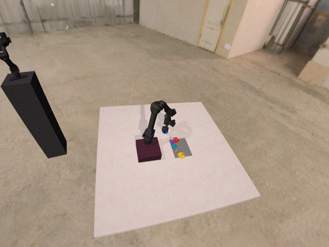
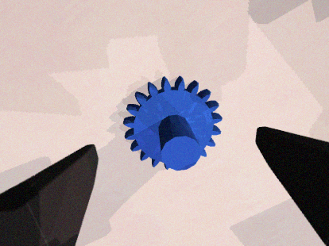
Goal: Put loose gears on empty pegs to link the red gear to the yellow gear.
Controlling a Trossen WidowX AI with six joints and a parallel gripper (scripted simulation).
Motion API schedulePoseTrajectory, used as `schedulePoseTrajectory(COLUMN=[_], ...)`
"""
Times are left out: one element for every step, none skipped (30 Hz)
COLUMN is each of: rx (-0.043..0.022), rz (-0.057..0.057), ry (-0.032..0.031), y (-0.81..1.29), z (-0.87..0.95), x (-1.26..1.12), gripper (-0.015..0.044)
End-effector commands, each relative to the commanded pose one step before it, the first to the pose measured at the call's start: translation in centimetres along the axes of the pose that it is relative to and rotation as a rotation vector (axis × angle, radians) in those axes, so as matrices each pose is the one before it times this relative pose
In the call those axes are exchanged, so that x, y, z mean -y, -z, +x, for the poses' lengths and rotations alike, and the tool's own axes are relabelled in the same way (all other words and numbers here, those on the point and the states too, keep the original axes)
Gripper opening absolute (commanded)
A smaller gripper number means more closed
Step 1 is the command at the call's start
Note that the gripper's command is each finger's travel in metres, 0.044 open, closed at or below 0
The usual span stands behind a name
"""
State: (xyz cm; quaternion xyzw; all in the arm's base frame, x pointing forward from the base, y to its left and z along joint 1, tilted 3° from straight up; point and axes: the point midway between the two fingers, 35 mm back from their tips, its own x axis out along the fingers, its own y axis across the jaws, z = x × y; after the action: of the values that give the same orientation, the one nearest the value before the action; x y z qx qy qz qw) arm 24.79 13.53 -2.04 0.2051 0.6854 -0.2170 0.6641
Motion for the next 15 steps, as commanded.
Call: schedulePoseTrajectory(rx=[-0.00373,0.00000,0.00000,0.00000,0.00000,0.00000,0.00000,0.00000,0.00000,0.00000,0.00000,0.00000,0.00000,0.00000,0.00000], rz=[0.0031,0.0000,0.0000,0.0000,0.0000,0.0000,0.0000,0.0000,0.0000,0.0000,0.0000,0.0000,0.0000,0.0000,0.0000], ry=[-0.00122,0.00000,0.00000,0.00000,0.00000,0.00000,0.00000,0.00000,0.00000,0.00000,0.00000,0.00000,0.00000,0.00000,0.00000], y=[0.099,0.000,0.000,0.000,0.000,0.000,0.000,0.000,0.000,0.000,0.000,0.000,0.000,0.000,0.000], z=[0.328,0.000,0.000,0.000,0.000,0.000,0.000,0.000,0.000,0.000,0.000,0.000,0.000,0.000,0.000], x=[0.031,0.000,0.000,0.000,0.000,0.000,0.000,0.000,0.000,0.000,0.000,0.000,0.000,0.000,0.000], gripper=[0.0440,0.0440,0.0414,0.0387,0.0361,0.0335,0.0309,0.0282,0.0256,0.0230,0.0204,0.0177,0.0151,0.0125,0.0099])
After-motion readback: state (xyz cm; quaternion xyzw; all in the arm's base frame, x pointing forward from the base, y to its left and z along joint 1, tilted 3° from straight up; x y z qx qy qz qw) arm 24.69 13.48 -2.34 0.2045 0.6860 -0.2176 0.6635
